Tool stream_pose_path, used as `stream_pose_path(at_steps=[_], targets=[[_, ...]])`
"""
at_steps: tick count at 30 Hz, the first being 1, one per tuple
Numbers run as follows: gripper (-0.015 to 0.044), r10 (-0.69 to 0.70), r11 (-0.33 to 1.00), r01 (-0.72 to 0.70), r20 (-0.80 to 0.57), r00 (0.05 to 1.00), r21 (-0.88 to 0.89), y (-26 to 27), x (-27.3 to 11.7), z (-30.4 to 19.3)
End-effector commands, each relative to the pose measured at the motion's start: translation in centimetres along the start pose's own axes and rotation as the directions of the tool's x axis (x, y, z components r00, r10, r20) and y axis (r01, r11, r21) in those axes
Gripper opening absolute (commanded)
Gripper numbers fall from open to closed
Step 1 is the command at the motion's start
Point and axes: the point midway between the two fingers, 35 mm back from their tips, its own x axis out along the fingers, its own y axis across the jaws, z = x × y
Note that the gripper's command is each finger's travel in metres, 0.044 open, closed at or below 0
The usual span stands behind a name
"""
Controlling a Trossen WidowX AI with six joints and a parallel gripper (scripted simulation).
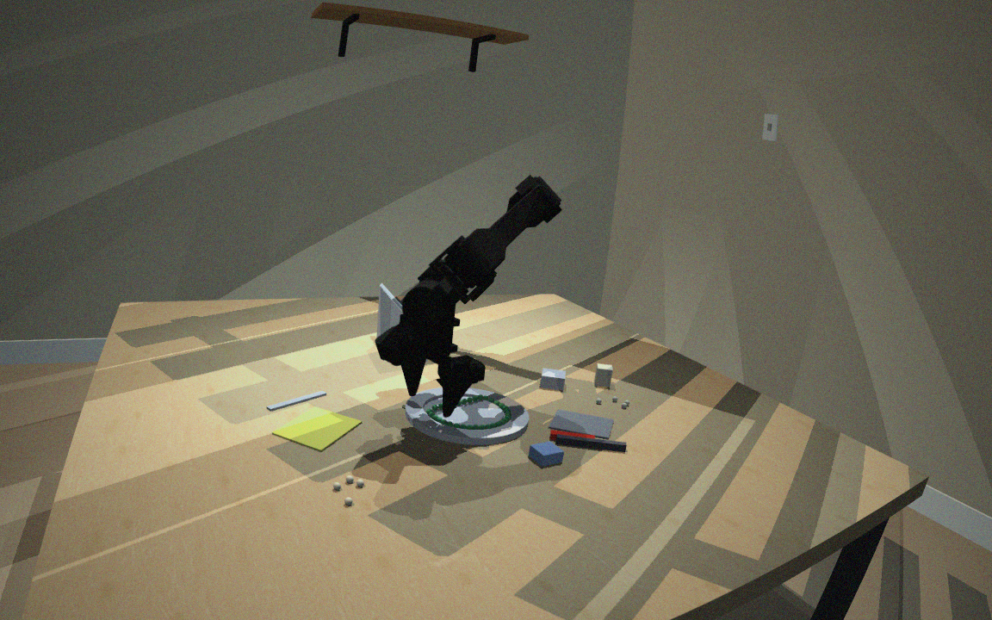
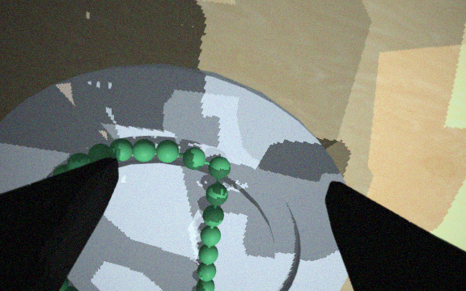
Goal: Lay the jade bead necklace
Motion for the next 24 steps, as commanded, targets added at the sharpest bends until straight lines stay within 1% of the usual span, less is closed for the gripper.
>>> stream_pose_path(at_steps=[1, 7, 12, 16, 17, 24], targets=[[0.0414, -0.002, 1.000, 0.002, 0.003, 1.000, -0.003, 0.0, -0.2, 0.0], [0.0256, -0.003, 1.000, 0.003, 0.004, 1.000, 0.015, 0.3, -3.1, -1.0], [0.0125, -0.003, 1.000, 0.003, 0.004, 1.000, 0.015, 0.3, -2.8, -1.0], [0.0120, -0.002, 1.000, 0.002, 0.003, 1.000, 0.015, 0.3, -1.6, -1.1], [0.0120, 0.006, 1.000, -0.006, 0.012, 1.000, 0.010, 0.4, -2.5, -0.8], [0.0120, 0.004, 1.000, -0.004, 0.010, 1.000, 0.011, 0.4, -1.8, -0.9]])
